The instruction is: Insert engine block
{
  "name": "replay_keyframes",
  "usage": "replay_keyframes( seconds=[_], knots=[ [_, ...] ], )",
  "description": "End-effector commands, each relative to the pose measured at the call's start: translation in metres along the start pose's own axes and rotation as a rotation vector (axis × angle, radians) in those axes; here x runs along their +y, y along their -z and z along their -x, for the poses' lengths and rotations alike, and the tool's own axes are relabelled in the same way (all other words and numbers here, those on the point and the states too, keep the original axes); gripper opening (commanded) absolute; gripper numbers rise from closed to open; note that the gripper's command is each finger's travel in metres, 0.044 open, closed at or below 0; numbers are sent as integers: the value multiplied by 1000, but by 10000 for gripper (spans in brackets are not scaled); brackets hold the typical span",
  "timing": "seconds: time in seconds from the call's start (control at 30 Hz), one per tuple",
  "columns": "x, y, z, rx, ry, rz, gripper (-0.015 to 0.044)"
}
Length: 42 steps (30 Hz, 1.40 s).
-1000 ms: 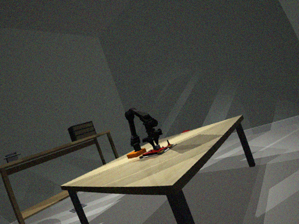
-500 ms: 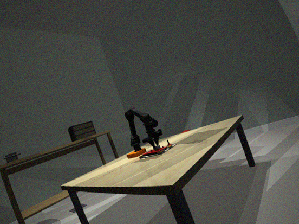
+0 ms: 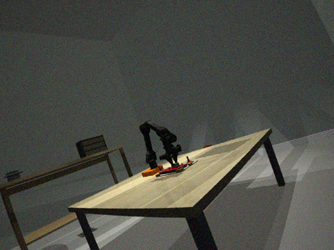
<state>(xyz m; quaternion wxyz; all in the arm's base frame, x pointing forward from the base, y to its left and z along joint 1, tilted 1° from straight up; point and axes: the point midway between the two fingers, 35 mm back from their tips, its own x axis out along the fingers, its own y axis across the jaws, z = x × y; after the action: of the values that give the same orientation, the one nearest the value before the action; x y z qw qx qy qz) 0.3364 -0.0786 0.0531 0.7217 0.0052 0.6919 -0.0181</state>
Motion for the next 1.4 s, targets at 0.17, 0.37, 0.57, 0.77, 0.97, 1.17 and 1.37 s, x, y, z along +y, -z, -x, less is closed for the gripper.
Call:
replay_keyframes(
  seconds=[0.17,0.37,0.57,0.77,0.97,1.17,1.37],
  knots=[
    [0,0,-3,-1,3,3,159],
    [0,0,-4,-1,3,4,159],
    [0,0,-4,0,0,0,185],
    [0,0,-4,0,0,0,343],
    [0,0,-4,0,0,0,440],
    [0,0,-4,0,0,0,440],
    [0,0,10,-1,3,5,440]
  ],
)
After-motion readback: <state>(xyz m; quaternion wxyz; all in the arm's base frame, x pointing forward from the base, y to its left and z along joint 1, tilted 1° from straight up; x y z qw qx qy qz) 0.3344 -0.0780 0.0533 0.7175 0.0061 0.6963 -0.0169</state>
